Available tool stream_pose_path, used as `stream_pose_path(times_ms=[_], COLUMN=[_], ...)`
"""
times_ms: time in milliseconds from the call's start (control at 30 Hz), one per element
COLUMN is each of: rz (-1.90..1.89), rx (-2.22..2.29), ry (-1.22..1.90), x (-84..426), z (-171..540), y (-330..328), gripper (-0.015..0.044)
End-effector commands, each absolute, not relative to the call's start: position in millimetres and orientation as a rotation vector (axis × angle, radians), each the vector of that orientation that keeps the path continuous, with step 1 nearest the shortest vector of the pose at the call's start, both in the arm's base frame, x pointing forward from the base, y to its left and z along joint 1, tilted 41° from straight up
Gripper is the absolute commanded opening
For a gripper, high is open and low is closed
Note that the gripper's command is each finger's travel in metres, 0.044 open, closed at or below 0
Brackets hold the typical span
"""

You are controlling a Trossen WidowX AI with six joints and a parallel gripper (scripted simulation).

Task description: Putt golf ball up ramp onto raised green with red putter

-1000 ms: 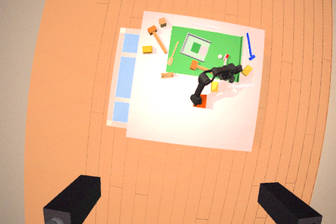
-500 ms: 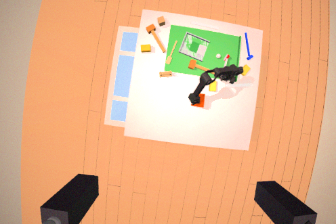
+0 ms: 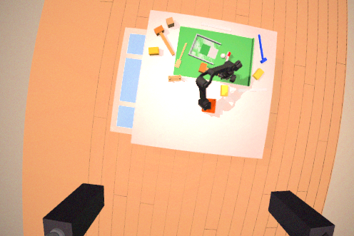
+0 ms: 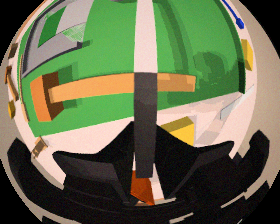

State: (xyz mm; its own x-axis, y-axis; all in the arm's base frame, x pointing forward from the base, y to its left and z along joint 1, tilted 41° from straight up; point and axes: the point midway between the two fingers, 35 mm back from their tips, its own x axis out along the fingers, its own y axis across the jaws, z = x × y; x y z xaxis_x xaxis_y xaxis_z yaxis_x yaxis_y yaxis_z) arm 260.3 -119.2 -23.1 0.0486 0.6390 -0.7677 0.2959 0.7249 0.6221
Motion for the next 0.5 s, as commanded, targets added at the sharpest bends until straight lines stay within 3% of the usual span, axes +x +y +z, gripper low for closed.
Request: stream_pose_path(times_ms=[0, 467], rz=[0.302, 0.300], rx=[0.803, 0.802], ry=[1.538, 1.539], x=[263, 260], z=[-11, 29], y=[-105, -139], gripper=[0.0000, 0.0000])
